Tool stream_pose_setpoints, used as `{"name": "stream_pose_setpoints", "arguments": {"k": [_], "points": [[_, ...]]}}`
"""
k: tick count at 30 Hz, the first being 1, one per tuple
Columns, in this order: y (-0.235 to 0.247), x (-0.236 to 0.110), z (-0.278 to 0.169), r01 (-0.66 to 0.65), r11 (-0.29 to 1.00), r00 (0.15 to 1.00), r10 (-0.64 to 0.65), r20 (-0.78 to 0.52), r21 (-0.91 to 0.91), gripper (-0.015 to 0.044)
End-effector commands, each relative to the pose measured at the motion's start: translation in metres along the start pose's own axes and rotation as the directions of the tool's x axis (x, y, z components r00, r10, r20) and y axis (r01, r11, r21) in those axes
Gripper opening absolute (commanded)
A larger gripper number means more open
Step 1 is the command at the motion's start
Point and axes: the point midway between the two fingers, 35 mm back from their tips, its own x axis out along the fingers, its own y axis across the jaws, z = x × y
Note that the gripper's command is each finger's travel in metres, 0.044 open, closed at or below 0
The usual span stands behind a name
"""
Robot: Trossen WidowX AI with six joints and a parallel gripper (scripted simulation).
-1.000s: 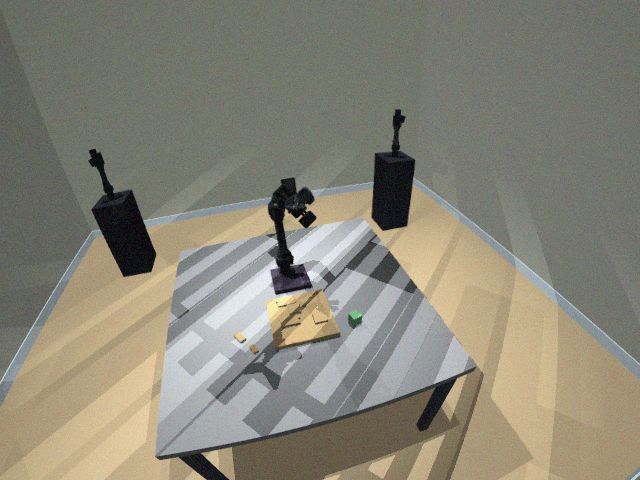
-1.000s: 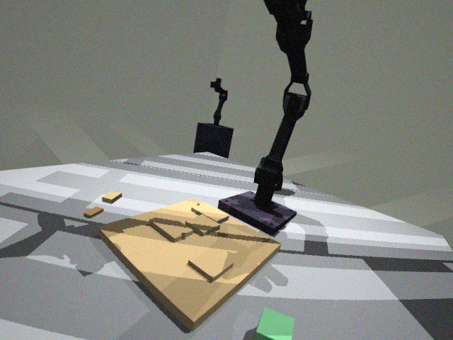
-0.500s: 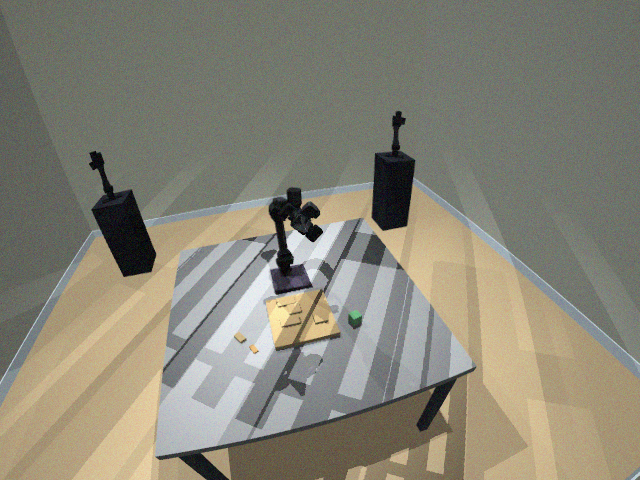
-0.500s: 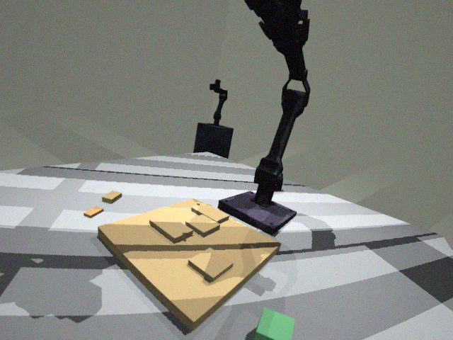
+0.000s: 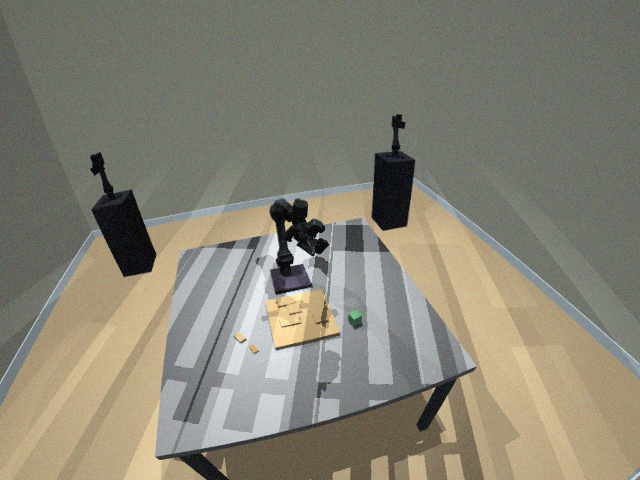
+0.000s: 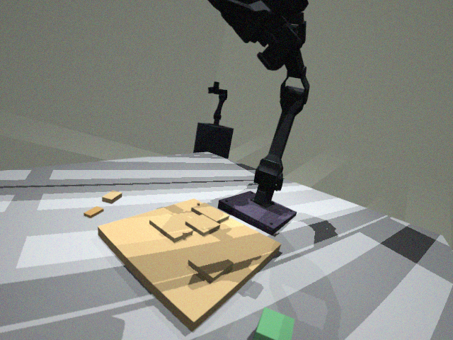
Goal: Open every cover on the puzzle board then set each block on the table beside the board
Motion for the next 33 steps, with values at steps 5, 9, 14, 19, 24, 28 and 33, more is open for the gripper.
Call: {"name": "stream_pose_setpoints", "arguments": {"k": [5,9,14,19,24,28,33], "points": [[0.029,0.016,-0.023,-0.096,0.992,0.991,0.103,-0.088,0.08,0.0],[0.044,0.023,-0.036,-0.137,0.983,0.978,0.154,-0.138,0.123,0.0],[0.063,0.031,-0.053,-0.182,0.966,0.955,0.217,-0.201,0.181,0.0],[0.082,0.036,-0.07,-0.217,0.946,0.924,0.278,-0.263,0.241,0.0],[0.101,0.039,-0.088,-0.241,0.922,0.883,0.338,-0.326,0.303,0.0],[0.117,0.04,-0.102,-0.253,0.901,0.844,0.384,-0.375,0.353,0.0],[0.136,0.04,-0.12,-0.256,0.873,0.786,0.438,-0.436,0.415,0.0]]}}
